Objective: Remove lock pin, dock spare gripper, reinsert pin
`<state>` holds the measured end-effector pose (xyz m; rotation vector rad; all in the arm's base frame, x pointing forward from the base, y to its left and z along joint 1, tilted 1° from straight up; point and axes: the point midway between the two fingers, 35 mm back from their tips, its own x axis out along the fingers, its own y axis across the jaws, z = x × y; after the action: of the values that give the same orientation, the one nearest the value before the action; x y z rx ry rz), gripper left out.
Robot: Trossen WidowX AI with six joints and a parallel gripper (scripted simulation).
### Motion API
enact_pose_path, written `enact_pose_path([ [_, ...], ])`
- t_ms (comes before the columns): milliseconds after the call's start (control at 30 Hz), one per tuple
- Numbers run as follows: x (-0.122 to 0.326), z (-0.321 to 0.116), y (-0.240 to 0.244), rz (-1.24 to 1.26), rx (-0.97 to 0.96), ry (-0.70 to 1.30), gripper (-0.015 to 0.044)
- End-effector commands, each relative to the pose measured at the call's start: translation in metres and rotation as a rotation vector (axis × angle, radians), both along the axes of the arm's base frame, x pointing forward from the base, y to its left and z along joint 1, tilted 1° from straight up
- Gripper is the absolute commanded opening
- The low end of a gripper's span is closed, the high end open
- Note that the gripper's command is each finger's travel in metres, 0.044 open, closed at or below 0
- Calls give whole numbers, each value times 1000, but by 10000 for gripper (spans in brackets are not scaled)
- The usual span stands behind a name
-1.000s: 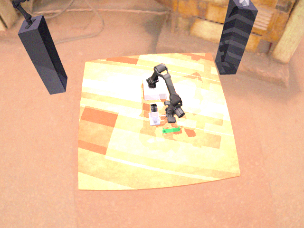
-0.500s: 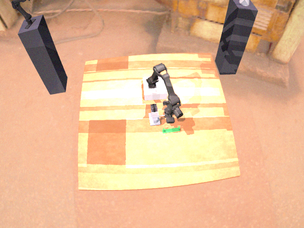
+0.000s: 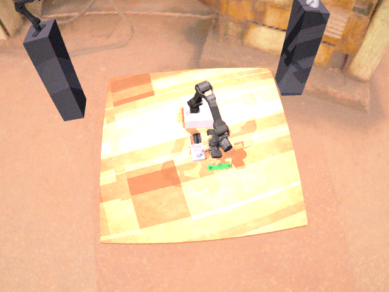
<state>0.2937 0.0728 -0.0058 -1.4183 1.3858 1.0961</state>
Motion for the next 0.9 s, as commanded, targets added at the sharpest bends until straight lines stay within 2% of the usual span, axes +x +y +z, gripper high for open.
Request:
enact_pose_path([
  [0, 0, 0, -4, 3, -3, -1, 0],
  [867, 1, 0, -19, 3, -2, 6, 0],
])
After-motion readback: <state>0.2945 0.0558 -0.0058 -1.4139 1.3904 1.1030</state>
